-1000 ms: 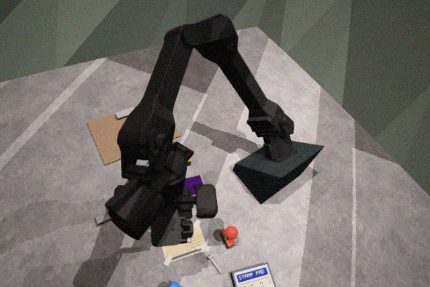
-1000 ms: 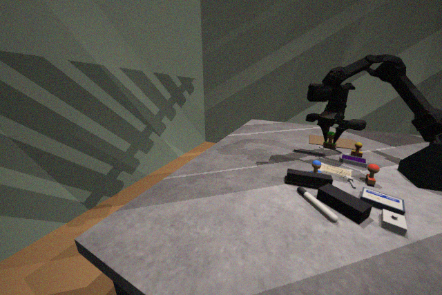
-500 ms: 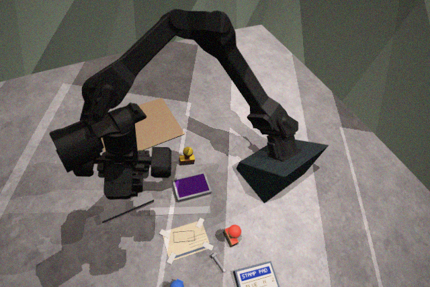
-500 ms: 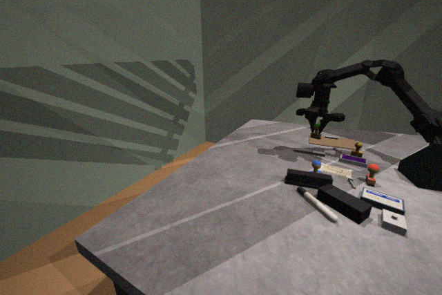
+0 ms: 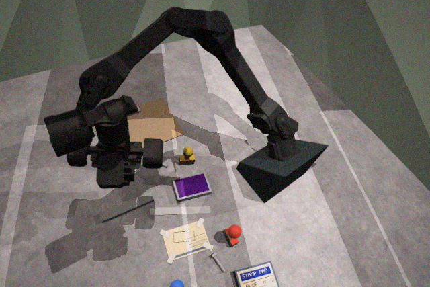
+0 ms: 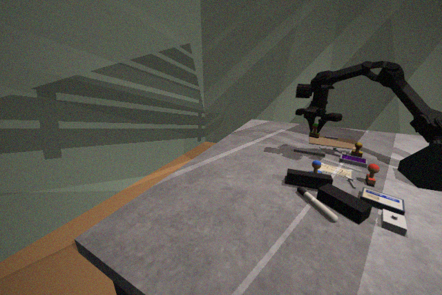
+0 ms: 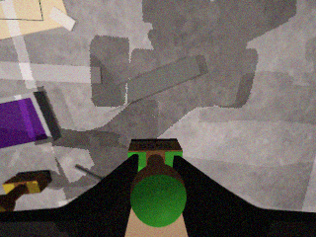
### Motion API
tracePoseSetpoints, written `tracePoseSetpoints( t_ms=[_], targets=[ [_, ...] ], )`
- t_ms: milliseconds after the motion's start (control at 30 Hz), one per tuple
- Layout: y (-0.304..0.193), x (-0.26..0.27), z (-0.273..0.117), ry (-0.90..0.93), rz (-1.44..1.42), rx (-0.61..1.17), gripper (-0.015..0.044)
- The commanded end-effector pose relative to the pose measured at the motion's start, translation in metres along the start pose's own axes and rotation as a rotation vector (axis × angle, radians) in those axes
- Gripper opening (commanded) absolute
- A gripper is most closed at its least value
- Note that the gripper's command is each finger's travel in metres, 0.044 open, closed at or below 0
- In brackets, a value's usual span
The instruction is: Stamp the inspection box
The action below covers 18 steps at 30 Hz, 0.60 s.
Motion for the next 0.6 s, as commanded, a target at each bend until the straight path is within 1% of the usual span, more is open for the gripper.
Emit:
tracePoseSetpoints(
  t_ms=[0, 567],
  targets=[
    [-0.001, 0.000, 0.009, 0.003, -0.001, 0.004, 0.0000],
    [-0.002, -0.001, 0.037, 0.002, -0.001, 0.005, 0.0000]
  ],
)
Point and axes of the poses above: the point midway between the two fingers, 35 mm back from their tips, its own z axis out along the fingers, its own x axis across the jaws, y = z × x, the point moved 5 cm from there along -z, back along the fingers, and after that the axes turned 3 degrees about -z, right-handed, at the moved point
